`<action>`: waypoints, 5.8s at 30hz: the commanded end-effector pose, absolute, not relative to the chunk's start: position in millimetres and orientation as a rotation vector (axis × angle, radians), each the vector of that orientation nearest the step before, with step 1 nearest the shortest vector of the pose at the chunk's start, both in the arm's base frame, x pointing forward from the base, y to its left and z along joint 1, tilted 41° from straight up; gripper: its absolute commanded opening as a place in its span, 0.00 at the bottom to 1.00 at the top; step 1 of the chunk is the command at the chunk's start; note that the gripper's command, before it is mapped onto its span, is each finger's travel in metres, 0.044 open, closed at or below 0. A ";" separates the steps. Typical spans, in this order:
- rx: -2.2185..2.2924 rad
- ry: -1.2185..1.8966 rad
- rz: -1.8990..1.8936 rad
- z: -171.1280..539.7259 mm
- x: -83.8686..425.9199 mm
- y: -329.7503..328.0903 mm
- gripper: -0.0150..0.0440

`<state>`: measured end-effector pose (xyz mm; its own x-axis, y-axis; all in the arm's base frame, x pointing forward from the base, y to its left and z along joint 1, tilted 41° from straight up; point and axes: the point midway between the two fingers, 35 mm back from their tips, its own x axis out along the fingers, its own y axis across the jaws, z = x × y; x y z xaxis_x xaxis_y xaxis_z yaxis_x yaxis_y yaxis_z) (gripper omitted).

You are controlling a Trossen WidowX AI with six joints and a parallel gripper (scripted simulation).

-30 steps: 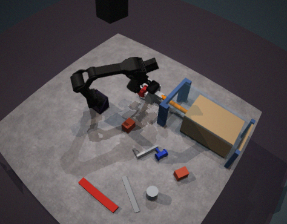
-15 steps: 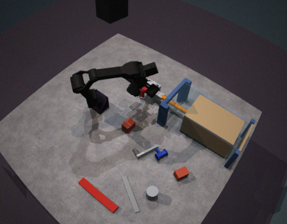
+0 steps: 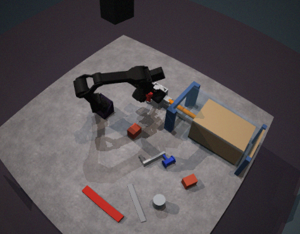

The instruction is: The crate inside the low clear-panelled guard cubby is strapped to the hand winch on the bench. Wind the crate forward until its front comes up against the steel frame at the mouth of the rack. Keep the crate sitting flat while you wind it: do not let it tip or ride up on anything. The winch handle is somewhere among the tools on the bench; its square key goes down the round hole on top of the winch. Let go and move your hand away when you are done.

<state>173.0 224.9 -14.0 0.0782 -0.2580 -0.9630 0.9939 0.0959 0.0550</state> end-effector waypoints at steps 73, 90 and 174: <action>0.981 1.005 -1.204 -37.4 221.8 254.5 0.25; 0.983 1.005 -1.203 -50.9 232.7 272.9 0.25; 0.988 1.011 -1.200 -124.6 195.9 358.0 0.25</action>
